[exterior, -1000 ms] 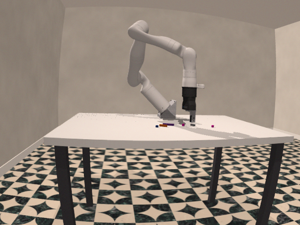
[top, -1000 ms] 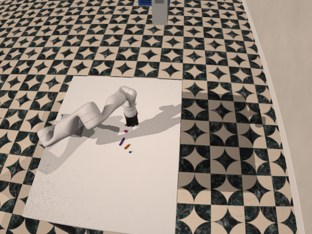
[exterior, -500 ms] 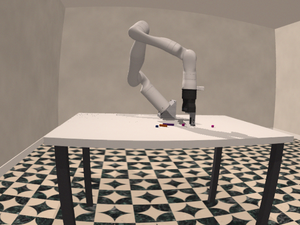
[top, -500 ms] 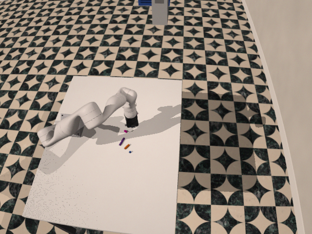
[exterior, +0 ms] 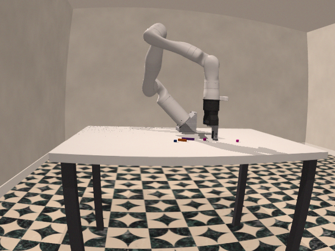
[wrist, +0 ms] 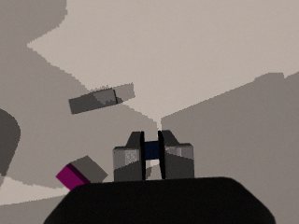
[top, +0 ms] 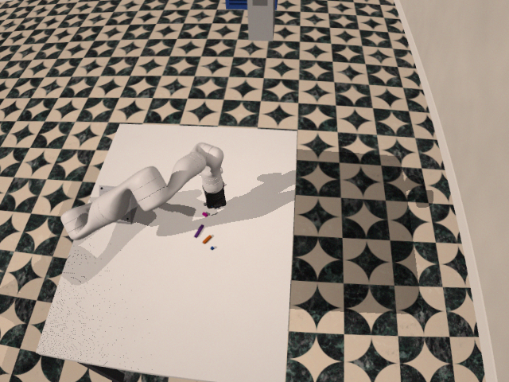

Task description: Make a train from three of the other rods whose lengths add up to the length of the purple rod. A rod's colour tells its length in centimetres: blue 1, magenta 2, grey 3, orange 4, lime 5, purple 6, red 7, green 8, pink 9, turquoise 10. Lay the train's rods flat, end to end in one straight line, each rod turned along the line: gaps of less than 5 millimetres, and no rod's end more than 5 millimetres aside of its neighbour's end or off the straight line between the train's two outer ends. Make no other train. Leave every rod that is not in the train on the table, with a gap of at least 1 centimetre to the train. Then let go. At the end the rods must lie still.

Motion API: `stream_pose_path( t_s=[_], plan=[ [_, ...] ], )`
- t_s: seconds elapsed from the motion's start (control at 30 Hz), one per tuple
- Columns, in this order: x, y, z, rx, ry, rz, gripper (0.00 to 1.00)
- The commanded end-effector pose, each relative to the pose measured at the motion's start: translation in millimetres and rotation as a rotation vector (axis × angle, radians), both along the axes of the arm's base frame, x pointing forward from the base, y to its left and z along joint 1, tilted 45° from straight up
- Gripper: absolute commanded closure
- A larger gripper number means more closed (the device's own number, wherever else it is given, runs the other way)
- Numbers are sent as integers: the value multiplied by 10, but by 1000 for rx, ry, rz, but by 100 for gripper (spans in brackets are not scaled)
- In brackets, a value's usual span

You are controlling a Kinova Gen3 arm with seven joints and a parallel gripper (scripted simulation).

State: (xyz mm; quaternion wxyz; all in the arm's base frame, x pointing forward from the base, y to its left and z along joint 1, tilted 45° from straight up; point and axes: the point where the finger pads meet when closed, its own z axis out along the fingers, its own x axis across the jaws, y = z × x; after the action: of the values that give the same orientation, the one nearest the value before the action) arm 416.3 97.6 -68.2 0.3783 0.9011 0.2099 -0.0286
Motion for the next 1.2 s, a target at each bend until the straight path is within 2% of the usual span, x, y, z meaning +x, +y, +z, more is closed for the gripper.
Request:
stream_pose_path(
  t_s=[0.0,0.47,0.87,1.17],
  plan=[
    [1,-20,-6,-1,-7,-5,76],
    [0,-20,-5,-1,-8,-7,76],
    [4,-29,22,8,-55,-52,76],
    [-9,-51,35,6,-48,-46,76]
  ],
)
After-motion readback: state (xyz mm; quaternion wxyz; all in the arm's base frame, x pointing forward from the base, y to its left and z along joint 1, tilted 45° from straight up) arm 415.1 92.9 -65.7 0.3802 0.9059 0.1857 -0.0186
